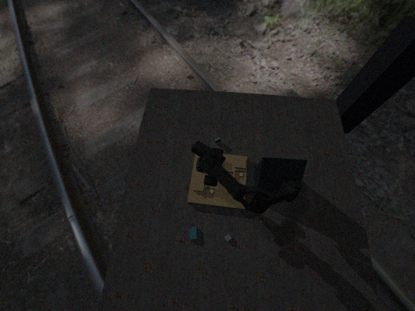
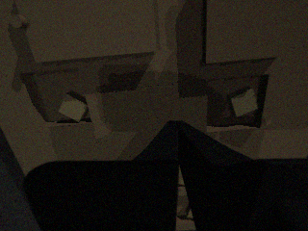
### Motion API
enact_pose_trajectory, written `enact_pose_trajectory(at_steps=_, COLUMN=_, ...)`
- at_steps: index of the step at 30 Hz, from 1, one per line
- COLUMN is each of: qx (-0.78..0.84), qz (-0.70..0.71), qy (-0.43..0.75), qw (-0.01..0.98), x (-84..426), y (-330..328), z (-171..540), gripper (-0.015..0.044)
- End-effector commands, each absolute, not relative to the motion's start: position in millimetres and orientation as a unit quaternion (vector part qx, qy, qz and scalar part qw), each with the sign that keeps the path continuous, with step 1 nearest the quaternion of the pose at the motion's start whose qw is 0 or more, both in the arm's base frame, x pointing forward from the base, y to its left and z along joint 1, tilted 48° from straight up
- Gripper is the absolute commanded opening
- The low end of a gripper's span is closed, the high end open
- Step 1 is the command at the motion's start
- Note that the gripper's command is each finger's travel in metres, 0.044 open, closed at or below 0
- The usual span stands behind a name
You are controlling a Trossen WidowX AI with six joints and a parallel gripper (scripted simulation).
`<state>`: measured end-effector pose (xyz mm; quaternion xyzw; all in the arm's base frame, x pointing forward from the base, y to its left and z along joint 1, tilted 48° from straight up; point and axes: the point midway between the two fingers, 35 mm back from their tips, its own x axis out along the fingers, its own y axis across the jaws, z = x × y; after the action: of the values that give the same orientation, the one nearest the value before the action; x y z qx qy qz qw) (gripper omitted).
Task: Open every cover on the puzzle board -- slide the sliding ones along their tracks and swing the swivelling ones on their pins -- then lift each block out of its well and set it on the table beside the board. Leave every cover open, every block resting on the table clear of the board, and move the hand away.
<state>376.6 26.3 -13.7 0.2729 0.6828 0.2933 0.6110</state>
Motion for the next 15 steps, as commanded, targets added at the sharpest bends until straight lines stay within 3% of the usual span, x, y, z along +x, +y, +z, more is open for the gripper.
enact_pose_trajectory(at_steps=1, qx=0.279, qz=0.28, qy=0.685, qw=0.611, x=356.3, y=13.5, z=-13.6, gripper=0.0)
enact_pose_trajectory(at_steps=15, qx=0.314, qz=0.239, qy=0.703, qw=0.592, x=280.8, y=-10.4, z=-21.5, gripper=0.0)
